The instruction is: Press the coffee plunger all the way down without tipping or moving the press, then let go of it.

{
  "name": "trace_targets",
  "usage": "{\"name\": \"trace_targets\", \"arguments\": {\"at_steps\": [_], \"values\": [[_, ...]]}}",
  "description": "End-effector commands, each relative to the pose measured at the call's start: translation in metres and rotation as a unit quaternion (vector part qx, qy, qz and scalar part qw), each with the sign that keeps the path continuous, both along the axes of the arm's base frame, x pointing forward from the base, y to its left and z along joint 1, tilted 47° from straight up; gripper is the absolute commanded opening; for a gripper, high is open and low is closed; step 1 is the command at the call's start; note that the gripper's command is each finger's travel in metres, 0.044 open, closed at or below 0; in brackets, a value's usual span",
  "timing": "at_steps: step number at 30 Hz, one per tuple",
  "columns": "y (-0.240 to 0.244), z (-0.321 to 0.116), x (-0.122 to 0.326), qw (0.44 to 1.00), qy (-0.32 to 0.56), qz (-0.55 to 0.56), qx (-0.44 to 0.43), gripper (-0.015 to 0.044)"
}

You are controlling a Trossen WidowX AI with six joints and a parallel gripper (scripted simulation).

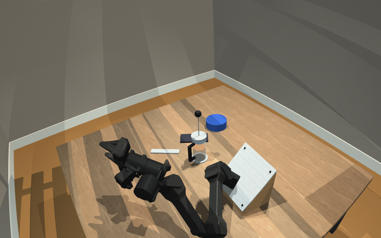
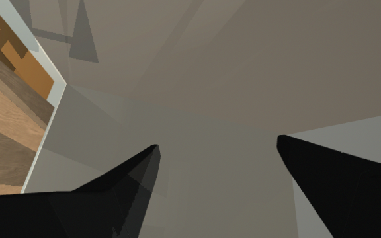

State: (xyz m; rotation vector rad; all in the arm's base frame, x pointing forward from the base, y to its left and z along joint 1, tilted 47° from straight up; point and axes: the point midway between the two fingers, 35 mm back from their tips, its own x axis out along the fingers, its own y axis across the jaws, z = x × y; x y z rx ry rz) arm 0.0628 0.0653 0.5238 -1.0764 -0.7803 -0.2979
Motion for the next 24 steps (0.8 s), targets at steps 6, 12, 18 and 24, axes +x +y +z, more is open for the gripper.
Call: {"name": "trace_targets", "arguments": {"at_steps": [6, 12, 18, 24], "values": [[-0.026, -0.003, 0.023, 0.999, 0.03, -0.03, 0.025, 0.044], [-0.056, -0.013, 0.05, 0.994, 0.079, -0.038, 0.07, 0.044], [-0.082, -0.025, 0.073, 0.985, 0.127, -0.051, 0.101, 0.044], [-0.11, -0.039, 0.094, 0.974, 0.169, -0.06, 0.14, 0.044]]}}
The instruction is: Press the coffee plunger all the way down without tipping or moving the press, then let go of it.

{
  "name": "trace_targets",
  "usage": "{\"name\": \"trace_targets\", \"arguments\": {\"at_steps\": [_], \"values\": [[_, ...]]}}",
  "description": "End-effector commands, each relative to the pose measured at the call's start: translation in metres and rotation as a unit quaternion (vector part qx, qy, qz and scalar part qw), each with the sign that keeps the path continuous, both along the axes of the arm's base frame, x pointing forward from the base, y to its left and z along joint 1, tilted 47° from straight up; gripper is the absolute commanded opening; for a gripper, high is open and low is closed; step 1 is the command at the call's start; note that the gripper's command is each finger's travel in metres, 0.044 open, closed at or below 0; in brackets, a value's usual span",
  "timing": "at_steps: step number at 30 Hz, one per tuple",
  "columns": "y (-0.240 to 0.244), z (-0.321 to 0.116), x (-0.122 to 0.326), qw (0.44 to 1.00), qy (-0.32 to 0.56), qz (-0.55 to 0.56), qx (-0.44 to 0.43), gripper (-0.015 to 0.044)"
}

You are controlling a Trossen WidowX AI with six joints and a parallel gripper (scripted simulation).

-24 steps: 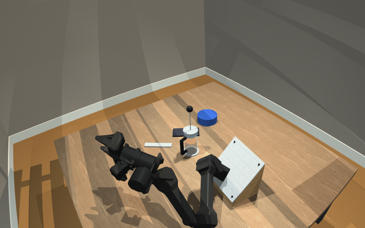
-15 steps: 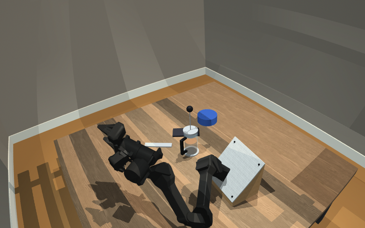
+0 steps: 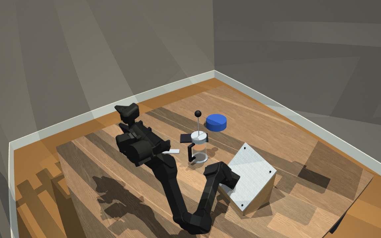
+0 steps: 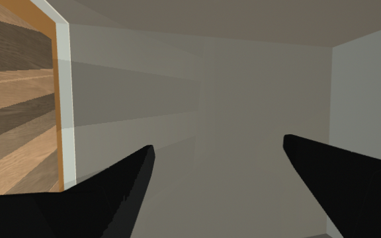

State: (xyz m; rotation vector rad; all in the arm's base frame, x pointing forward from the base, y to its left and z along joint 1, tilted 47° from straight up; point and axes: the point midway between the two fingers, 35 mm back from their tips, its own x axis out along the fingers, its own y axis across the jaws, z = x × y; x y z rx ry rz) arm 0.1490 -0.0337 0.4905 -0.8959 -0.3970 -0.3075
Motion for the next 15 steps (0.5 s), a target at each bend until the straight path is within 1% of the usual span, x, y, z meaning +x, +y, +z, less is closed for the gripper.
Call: {"name": "trace_targets", "arguments": {"at_steps": [1, 4, 8, 12, 15], "values": [[-0.014, -0.008, 0.011, 1.0, 0.023, -0.007, 0.018, 0.044], [-0.035, -0.024, 0.026, 0.996, 0.068, -0.012, 0.051, 0.044], [-0.081, -0.066, 0.052, 0.978, 0.16, -0.019, 0.135, 0.044], [-0.123, -0.121, 0.067, 0.936, 0.253, -0.01, 0.243, 0.044], [-0.15, -0.165, 0.069, 0.889, 0.31, 0.008, 0.338, 0.044]]}}
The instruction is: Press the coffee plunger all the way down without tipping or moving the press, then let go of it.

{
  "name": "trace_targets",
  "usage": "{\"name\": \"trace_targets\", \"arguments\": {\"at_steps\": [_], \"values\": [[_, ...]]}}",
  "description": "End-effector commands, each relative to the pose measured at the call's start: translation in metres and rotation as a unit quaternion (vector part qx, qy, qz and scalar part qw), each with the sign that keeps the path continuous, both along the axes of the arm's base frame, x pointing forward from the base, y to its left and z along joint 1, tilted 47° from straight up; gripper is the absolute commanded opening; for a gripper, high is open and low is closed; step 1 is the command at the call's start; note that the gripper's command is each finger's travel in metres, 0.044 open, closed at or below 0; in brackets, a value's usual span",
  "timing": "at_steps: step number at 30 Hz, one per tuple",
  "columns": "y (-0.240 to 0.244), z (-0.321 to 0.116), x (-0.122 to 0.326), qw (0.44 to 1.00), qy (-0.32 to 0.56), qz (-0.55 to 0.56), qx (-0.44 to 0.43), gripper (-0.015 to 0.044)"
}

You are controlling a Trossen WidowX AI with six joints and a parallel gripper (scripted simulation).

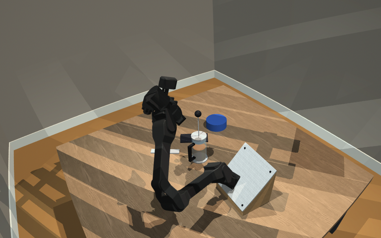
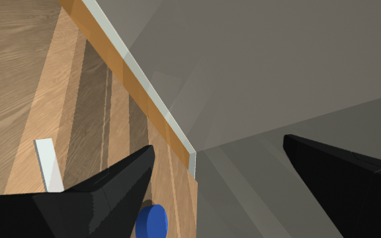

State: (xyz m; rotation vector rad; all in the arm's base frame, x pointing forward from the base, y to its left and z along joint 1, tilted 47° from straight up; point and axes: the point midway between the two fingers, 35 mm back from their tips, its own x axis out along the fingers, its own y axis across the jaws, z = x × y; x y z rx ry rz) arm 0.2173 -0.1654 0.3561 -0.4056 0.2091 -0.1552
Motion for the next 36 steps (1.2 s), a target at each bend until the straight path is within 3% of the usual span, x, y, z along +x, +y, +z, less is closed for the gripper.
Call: {"name": "trace_targets", "arguments": {"at_steps": [1, 7, 15, 27, 36], "values": [[-0.025, -0.045, 0.0, 0.992, 0.056, 0.008, 0.113, 0.044], [-0.054, -0.112, -0.017, 0.938, 0.104, 0.014, 0.329, 0.044], [-0.076, -0.155, -0.049, 0.815, 0.067, 0.01, 0.576, 0.044], [-0.036, -0.196, -0.039, 0.811, 0.065, 0.01, 0.581, 0.044], [-0.034, -0.2, -0.033, 0.811, 0.068, 0.008, 0.581, 0.044]]}}
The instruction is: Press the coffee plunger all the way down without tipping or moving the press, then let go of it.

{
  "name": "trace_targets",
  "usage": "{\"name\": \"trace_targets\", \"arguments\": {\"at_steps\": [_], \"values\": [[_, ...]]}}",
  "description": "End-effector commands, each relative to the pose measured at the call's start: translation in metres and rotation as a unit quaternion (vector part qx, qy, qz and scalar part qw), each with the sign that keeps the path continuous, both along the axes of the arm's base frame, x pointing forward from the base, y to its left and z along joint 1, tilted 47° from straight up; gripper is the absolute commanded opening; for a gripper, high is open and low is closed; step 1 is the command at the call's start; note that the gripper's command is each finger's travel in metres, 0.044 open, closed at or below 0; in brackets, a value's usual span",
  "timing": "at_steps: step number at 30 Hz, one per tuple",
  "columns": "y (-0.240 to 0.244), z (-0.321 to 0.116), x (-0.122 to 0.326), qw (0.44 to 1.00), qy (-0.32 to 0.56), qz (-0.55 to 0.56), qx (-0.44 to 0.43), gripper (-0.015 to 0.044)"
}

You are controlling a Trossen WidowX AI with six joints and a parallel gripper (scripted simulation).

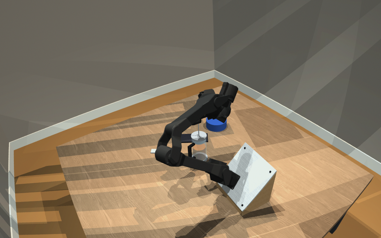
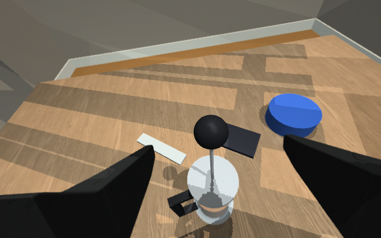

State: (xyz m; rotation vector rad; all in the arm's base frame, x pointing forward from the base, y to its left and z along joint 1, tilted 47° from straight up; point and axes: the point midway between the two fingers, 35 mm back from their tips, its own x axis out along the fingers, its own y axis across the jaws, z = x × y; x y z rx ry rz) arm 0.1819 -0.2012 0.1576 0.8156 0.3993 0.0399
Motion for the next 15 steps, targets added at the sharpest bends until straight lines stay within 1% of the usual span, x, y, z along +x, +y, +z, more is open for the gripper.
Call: {"name": "trace_targets", "arguments": {"at_steps": [1, 15], "values": [[0.001, -0.002, 0.004, 1.0, 0.0, 0.0, 0.001, 0.044], [0.005, -0.009, 0.025, 1.0, 0.0, 0.0, 0.0, 0.044]]}}
